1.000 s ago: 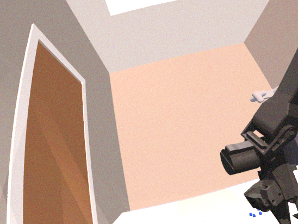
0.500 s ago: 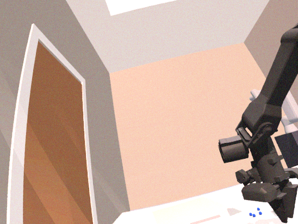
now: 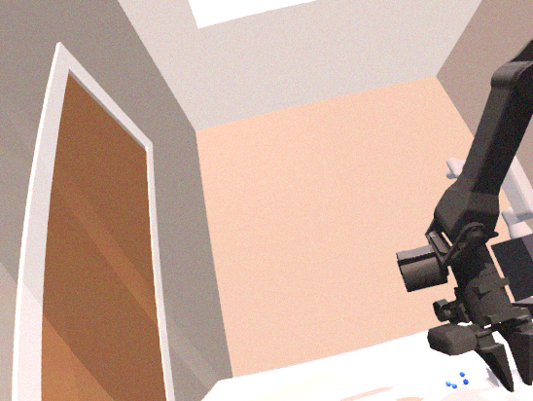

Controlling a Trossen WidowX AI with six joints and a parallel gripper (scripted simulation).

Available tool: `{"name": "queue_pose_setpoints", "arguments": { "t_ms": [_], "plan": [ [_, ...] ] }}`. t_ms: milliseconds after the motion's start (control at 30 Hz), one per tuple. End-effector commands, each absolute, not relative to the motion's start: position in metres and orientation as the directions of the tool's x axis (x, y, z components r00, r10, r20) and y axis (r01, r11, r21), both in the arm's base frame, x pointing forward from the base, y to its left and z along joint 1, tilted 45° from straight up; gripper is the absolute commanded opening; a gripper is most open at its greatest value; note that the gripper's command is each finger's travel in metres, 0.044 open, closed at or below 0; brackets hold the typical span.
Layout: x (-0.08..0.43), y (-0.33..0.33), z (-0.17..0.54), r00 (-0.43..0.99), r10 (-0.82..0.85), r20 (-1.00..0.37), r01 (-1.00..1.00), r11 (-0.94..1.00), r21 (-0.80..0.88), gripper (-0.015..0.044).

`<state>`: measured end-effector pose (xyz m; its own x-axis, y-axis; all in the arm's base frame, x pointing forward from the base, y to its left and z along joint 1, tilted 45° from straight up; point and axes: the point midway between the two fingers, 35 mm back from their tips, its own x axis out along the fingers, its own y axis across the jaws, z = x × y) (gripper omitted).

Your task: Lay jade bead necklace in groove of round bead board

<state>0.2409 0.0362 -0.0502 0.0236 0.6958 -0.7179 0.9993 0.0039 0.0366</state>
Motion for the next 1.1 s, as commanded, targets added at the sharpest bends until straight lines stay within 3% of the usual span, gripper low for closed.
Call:
{"name": "queue_pose_setpoints", "arguments": {
  "t_ms": [0,1067],
  "plan": [
    [0.237,0.045,-0.059,0.012,0.698,-0.716,1.000,0.002,0.019,0.0120],
    [0.237,0.064,-0.078,0.012,0.699,-0.715,1.000,0.002,0.018,0.0120]
  ]
}}
